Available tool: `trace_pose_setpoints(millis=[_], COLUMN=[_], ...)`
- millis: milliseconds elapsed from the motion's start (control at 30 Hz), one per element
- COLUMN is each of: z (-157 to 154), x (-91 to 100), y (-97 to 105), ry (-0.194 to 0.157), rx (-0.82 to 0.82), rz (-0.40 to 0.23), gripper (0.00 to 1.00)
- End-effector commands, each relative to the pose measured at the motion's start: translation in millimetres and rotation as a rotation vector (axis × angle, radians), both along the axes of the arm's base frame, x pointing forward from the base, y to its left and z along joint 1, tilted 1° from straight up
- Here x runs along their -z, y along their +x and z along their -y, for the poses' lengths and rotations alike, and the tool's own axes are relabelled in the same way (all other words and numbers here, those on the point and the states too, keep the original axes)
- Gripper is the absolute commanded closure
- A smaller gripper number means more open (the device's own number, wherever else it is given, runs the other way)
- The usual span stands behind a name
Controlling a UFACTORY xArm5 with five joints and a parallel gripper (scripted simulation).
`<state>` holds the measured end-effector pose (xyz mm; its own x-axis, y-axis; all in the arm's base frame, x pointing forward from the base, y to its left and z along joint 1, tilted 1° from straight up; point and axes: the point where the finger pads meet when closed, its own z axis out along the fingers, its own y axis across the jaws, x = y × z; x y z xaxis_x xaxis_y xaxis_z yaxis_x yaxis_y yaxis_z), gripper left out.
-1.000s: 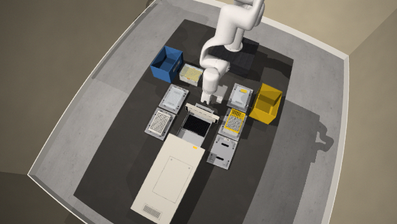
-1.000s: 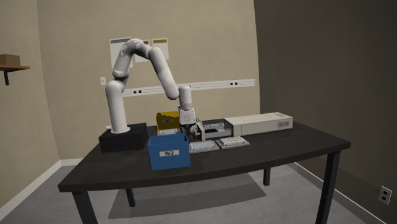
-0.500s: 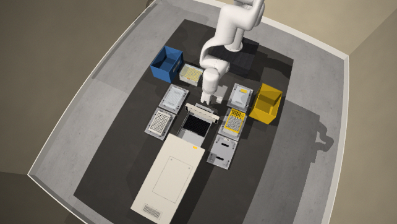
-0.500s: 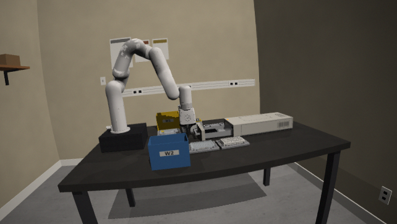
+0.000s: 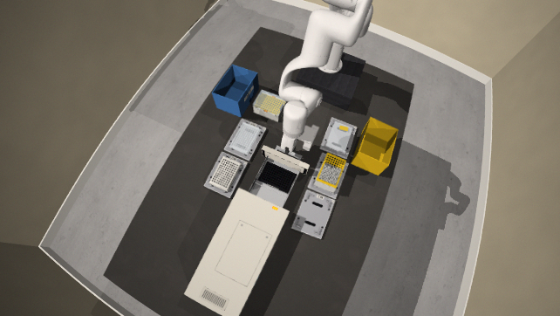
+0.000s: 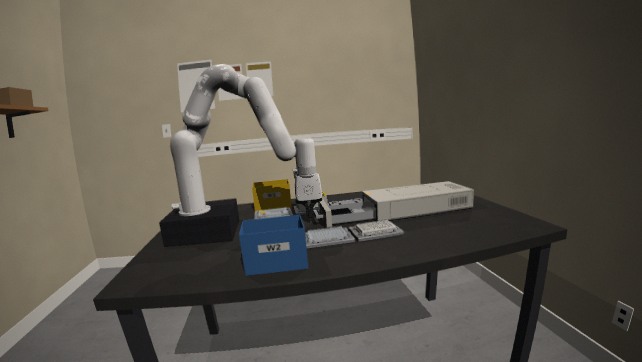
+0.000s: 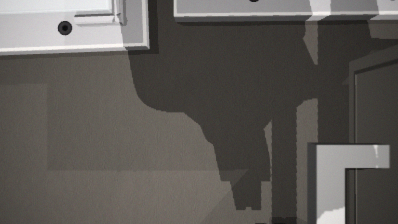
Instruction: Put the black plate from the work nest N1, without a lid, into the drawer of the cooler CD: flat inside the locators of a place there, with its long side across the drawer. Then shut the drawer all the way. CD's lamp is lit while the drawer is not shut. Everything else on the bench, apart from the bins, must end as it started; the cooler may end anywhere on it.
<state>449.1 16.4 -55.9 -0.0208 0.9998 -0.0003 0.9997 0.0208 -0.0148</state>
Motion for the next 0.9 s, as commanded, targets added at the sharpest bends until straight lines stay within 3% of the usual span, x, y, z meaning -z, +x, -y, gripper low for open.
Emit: trace_pose_setpoints(millis=[0, 867], z=[-0.2, -0.9], x=[-1.1, -0.8], y=[7.6, 41.1], ry=[0.001, 0.000], rx=[0.000, 0.000], rz=[0.004, 0.004], gripper=[1.00, 1.00])
